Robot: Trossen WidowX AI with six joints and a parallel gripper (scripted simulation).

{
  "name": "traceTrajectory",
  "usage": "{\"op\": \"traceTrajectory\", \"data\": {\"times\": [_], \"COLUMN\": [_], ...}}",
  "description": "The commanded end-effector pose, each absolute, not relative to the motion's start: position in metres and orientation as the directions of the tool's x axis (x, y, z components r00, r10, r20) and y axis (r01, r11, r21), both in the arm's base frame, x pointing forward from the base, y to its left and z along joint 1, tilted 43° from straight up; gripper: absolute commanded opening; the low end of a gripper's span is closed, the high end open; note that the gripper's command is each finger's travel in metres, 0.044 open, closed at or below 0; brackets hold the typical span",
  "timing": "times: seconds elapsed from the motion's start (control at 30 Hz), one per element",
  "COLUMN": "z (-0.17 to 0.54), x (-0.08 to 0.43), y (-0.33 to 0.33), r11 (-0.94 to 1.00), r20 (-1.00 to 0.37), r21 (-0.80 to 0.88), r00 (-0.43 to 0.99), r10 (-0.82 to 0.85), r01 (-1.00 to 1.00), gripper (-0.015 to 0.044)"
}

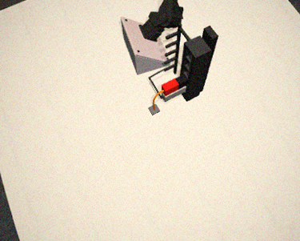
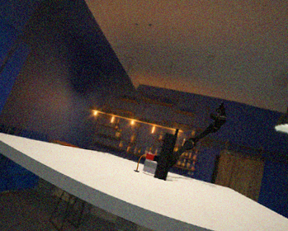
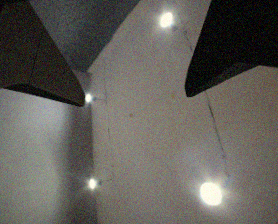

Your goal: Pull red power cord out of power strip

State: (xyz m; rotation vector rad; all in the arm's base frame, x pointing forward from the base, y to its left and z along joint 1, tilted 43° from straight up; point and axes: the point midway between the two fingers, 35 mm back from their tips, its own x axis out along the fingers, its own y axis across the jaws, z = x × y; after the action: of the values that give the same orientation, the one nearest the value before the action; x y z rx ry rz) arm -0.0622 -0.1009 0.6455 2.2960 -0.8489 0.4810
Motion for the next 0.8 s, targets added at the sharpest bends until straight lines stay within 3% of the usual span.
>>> {"op": "traceTrajectory", "data": {"times": [0.0,0.27,0.53,0.77], "z": [0.646,0.639,0.601,0.542], "x": [-0.061,0.024,0.138,0.225], "y": [-0.100,-0.073,-0.059,-0.068], "r11": [-0.588,-0.426,-0.205,-0.052], "r20": [0.523,0.396,0.156,-0.099], "r21": [0.441,0.711,0.946,0.995], "r00": [0.726,0.819,0.905,0.917], "r10": [-0.446,-0.414,-0.395,-0.387], "r01": [-0.678,-0.559,-0.252,0.085], "gripper": [0.0374,0.0164,0.0160,0.0160]}}
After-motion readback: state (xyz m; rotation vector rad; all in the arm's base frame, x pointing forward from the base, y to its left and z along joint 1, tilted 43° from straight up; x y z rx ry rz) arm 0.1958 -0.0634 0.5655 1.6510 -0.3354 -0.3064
